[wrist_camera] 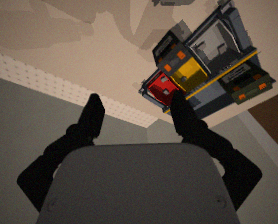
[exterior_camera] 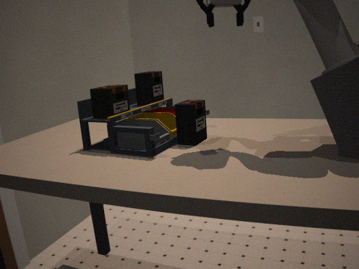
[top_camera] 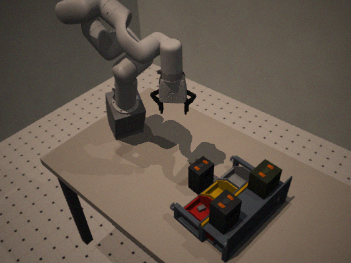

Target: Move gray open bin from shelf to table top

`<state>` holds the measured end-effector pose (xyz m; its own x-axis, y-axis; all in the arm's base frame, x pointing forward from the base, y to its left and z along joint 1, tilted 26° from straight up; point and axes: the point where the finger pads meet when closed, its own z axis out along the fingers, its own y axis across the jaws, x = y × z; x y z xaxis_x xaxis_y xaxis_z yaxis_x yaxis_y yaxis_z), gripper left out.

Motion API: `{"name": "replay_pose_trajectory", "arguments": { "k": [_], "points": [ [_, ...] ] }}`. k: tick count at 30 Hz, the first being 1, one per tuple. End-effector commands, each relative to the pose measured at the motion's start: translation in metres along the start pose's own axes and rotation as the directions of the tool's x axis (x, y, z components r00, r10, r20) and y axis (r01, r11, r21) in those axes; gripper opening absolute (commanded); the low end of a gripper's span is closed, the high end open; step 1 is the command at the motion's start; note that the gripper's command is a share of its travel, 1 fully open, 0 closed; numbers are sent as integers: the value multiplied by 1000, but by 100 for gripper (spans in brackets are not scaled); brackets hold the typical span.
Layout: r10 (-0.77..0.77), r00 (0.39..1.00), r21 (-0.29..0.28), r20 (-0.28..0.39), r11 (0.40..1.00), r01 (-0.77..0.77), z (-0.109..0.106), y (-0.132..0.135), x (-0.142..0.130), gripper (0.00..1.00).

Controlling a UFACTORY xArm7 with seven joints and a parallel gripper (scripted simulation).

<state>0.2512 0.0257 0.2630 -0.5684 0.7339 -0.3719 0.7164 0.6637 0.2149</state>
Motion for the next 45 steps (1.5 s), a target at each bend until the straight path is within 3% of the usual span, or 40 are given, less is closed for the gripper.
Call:
{"name": "replay_pose_trajectory", "arguments": {
  "k": [1, 8, 13, 25, 30, 42, 45],
  "points": [
    [37, 999, 0, 5, 999, -37, -1, 1, 0, 100],
    [37, 999, 0, 5, 999, -37, -1, 1, 0, 100],
    [292, 956, -2, 5, 956, -292, -1, 1, 0, 100],
    [292, 956, -2, 5, 956, -292, -1, 1, 0, 100],
    [527, 850, -3, 5, 850, -527, -1, 1, 0, 100],
    [527, 850, -3, 5, 850, -527, -1, 1, 0, 100],
    [652, 758, -4, 4, 758, -652, -1, 1, 0, 100]
  ]
}}
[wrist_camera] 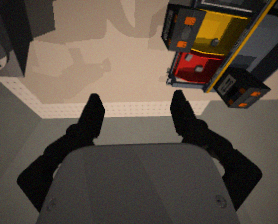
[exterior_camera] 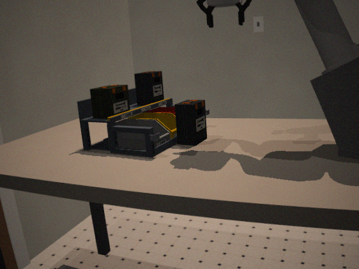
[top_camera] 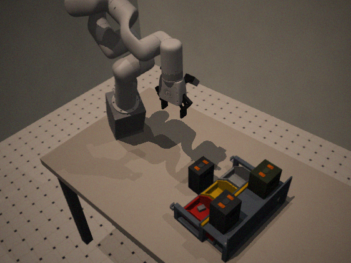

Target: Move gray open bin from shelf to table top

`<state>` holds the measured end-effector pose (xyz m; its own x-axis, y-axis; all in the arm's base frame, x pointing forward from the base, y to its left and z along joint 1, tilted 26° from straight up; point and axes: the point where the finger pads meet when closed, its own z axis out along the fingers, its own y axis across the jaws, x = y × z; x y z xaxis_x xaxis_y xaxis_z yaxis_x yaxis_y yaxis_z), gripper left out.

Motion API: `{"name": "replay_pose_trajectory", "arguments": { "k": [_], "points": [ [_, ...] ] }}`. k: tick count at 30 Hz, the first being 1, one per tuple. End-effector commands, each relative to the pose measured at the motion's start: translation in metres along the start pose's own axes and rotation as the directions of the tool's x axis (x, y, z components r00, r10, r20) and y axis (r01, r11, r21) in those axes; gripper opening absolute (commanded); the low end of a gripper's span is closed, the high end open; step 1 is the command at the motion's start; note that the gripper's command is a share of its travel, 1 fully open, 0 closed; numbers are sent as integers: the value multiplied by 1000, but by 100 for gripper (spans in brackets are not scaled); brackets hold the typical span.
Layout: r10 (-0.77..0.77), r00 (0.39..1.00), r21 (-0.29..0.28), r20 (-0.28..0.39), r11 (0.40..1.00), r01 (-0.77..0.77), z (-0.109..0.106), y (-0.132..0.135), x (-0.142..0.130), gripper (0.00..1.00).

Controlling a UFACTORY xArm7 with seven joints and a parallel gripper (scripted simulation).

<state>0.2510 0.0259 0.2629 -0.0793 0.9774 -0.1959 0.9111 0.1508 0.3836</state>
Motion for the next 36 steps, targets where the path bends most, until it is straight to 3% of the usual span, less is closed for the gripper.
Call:
{"name": "replay_pose_trajectory", "arguments": {
  "k": [1, 2, 14, 19, 31, 36],
  "points": [
    [179, 984, -4, 0, 984, -179, -1, 1, 0, 100],
    [230, 973, -4, 0, 973, -230, -1, 1, 0, 100],
    [230, 973, -4, 0, 973, -230, -1, 1, 0, 100],
    [472, 882, -3, -1, 882, -472, -1, 1, 0, 100],
    [472, 882, -3, -1, 882, -472, -1, 1, 0, 100],
    [682, 731, -3, -2, 731, -682, -1, 1, 0, 100]
  ]
}}
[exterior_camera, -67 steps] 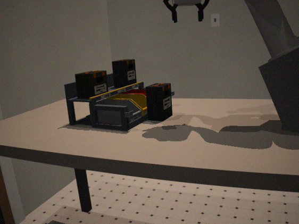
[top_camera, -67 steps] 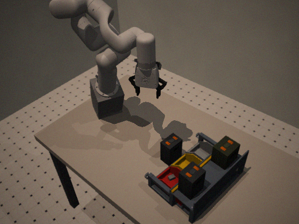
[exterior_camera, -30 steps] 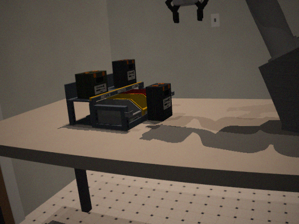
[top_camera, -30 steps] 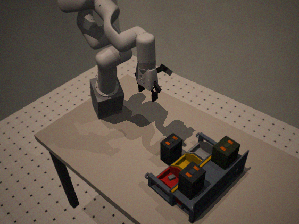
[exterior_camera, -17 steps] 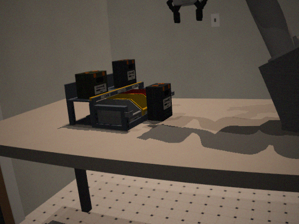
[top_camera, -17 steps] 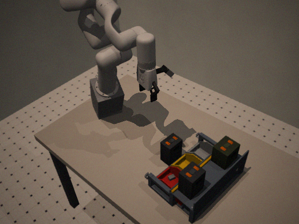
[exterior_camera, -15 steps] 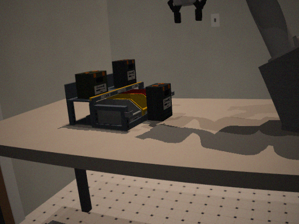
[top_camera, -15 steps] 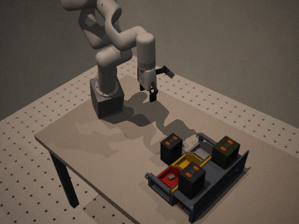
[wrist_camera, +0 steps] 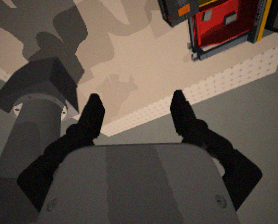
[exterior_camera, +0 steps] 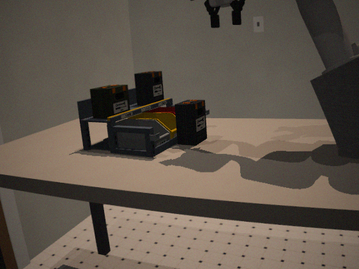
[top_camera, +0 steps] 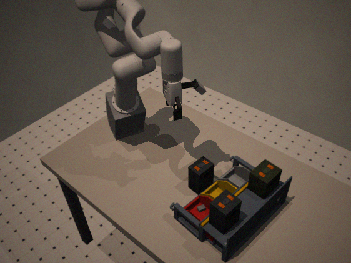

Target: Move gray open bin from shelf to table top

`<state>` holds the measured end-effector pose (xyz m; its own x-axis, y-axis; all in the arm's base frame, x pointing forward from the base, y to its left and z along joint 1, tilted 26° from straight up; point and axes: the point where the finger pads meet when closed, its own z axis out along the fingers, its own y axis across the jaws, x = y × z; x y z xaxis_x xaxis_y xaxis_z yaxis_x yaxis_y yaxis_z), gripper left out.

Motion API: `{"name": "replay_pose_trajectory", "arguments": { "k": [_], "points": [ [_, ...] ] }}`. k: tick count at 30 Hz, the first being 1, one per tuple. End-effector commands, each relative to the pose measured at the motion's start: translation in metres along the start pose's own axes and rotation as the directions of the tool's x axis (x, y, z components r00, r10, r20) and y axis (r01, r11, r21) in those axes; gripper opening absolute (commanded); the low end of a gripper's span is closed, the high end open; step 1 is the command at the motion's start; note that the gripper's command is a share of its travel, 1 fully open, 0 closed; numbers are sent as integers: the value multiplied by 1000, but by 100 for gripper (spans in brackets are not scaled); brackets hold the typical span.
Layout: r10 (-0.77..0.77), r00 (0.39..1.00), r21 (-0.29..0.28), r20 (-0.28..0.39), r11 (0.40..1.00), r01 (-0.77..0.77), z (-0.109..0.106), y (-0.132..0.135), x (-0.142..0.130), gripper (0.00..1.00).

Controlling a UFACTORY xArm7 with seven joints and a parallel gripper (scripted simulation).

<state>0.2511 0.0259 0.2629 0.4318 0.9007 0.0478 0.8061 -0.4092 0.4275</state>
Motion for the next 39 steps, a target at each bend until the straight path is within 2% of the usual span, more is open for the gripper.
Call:
{"name": "replay_pose_trajectory", "arguments": {
  "k": [1, 12, 17, 29, 34, 39],
  "points": [
    [171, 985, -4, 0, 985, -171, -1, 1, 1, 100],
    [171, 985, -4, 0, 985, -171, -1, 1, 1, 100],
    [418, 909, -4, -1, 909, -418, -1, 1, 1, 100],
    [418, 909, -4, -1, 909, -418, -1, 1, 1, 100],
    [637, 771, -4, -2, 771, -637, -1, 1, 1, 100],
    [637, 771, -4, -2, 771, -637, -1, 1, 1, 100]
  ]
}}
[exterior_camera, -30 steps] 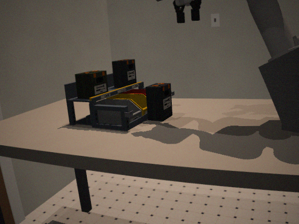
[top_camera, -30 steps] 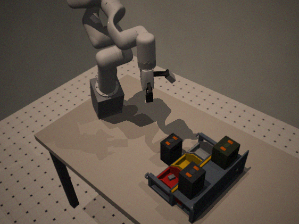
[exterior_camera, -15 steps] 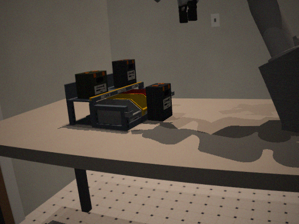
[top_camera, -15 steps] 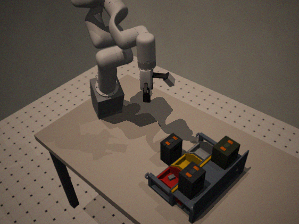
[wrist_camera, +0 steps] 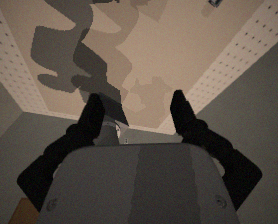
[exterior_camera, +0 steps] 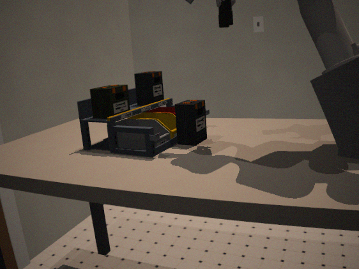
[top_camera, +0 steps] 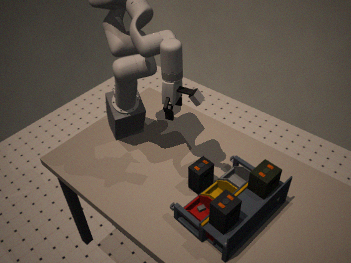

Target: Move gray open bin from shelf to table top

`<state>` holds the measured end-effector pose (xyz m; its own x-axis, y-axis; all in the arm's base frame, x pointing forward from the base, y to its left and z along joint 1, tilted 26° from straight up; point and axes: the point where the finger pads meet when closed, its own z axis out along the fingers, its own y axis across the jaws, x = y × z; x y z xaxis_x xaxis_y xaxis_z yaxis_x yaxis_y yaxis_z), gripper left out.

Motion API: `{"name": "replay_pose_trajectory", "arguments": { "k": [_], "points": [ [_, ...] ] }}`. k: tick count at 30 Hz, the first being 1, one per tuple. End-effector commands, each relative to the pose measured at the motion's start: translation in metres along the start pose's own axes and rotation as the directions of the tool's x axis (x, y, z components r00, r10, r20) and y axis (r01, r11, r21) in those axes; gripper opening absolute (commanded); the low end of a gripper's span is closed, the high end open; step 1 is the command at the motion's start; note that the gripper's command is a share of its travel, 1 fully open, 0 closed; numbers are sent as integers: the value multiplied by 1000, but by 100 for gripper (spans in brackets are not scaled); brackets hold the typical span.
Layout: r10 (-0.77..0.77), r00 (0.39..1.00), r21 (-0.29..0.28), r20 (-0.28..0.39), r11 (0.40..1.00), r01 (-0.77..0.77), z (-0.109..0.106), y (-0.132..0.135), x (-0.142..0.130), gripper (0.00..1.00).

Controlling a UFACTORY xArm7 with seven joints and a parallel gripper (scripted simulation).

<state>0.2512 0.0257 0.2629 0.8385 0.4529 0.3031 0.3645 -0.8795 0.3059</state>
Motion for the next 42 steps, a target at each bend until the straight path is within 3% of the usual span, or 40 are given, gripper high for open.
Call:
{"name": "replay_pose_trajectory", "arguments": {
  "k": [1, 7, 12, 41, 42],
  "points": [
    [21, 1000, -3, -2, 1000, -21, -1, 0, 1, 100],
    [21, 1000, -3, -2, 1000, -21, -1, 0, 1, 100],
    [277, 961, -3, -2, 961, -277, -1, 0, 1, 100],
    [342, 940, -3, -2, 940, -342, -1, 0, 1, 100],
    [342, 940, -3, -2, 940, -342, -11, 0, 1, 100]
  ]
}}
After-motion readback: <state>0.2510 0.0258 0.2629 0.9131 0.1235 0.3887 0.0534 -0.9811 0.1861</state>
